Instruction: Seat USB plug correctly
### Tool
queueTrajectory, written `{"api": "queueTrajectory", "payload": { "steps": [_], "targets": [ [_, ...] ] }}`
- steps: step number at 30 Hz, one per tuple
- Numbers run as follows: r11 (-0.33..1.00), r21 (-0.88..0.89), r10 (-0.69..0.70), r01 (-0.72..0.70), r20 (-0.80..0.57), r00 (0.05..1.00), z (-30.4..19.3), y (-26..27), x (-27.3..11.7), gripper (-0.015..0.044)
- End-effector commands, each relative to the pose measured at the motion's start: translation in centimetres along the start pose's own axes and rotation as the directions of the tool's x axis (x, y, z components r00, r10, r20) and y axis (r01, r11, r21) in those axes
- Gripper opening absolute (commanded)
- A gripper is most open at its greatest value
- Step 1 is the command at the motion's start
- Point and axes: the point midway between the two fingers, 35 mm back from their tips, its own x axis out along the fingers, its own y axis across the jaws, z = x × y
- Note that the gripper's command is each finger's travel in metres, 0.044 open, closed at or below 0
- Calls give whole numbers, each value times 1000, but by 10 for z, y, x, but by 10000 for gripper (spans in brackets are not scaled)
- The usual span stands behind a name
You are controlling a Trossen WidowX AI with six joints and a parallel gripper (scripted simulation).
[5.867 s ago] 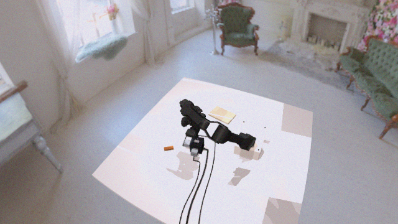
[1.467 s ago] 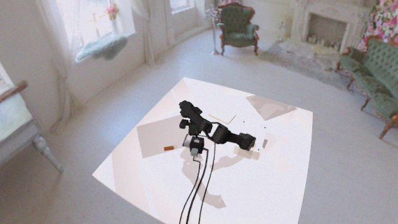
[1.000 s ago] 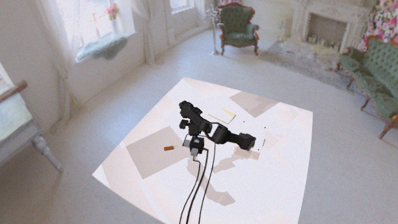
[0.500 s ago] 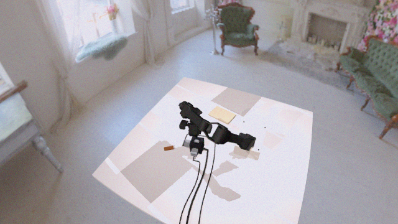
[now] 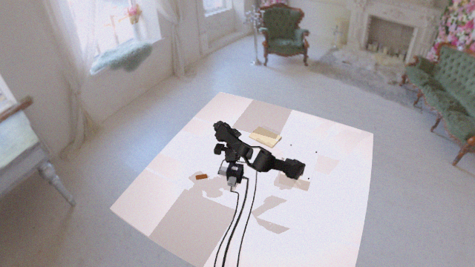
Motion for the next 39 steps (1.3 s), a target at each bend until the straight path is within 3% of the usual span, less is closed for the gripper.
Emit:
{"api": "queueTrajectory", "payload": {
  "steps": [1, 39],
  "targets": [
    [1000, -9, -4, 4, 3, 1000, 1, -1, 0, 0],
    [1000, -14, -4, 5, 6, 1000, 1, -1, 5, 0]
  ]
}}
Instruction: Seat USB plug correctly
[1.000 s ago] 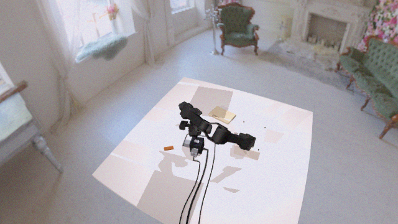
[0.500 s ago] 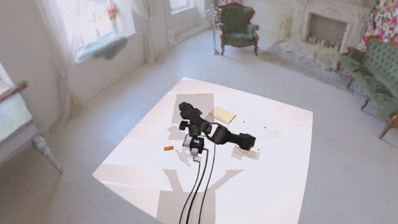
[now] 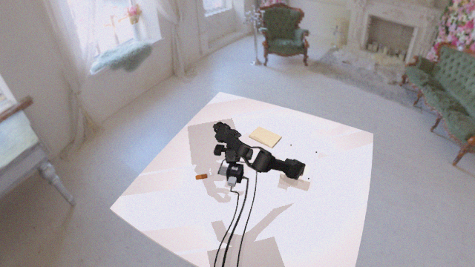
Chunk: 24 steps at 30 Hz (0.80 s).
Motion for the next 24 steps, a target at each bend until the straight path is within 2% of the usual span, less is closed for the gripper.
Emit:
{"api": "queueTrajectory", "payload": {
  "steps": [1, 24],
  "targets": [
    [1000, 2, -4, 4, 3, 1000, 1, -1, 0, 0],
    [1000, 2, -4, 4, 3, 1000, 1, -1, 3, 0]
  ]
}}
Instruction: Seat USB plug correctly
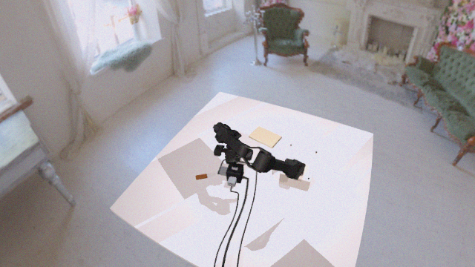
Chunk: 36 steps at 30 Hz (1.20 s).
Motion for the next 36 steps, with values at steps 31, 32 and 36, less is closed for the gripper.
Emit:
{"api": "queueTrajectory", "payload": {
  "steps": [31, 32, 36],
  "targets": [
    [1000, 2, -4, 4, 3, 1000, 1, -1, 4, 0],
    [1000, 2, -4, 4, 3, 1000, 1, -1, 4, 0],
    [1000, 2, -4, 4, 3, 1000, 1, -1, 4, 0]
  ]
}}
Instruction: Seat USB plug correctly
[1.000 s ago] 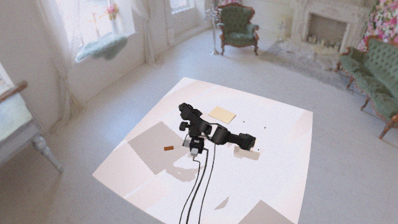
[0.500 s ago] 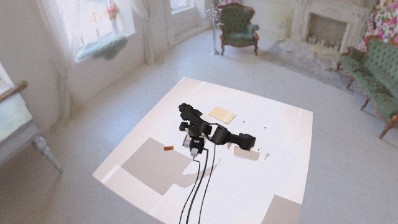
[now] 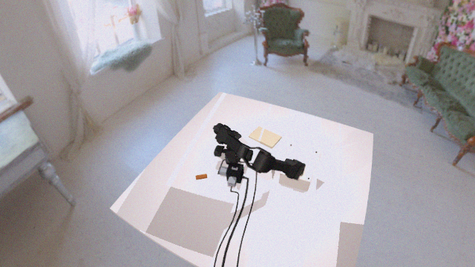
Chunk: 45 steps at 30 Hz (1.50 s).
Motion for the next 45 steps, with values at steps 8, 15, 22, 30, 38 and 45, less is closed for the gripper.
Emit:
{"api": "queueTrajectory", "payload": {
  "steps": [8, 15, 22, 30, 38, 45],
  "targets": [
    [1000, 2, -4, 4, 3, 1000, 1, -1, 1, 0],
    [1000, 2, -4, 4, 3, 1000, 1, -1, 2, 0],
    [1000, 2, -4, 4, 3, 1000, 1, -1, 3, 0],
    [1000, 2, -4, 4, 3, 1000, 1, -1, 4, 0],
    [1000, 2, -4, 4, 3, 1000, 1, -1, 5, 0],
    [1000, 2, -4, 4, 3, 1000, 1, -1, 6, 0]
  ]
}}
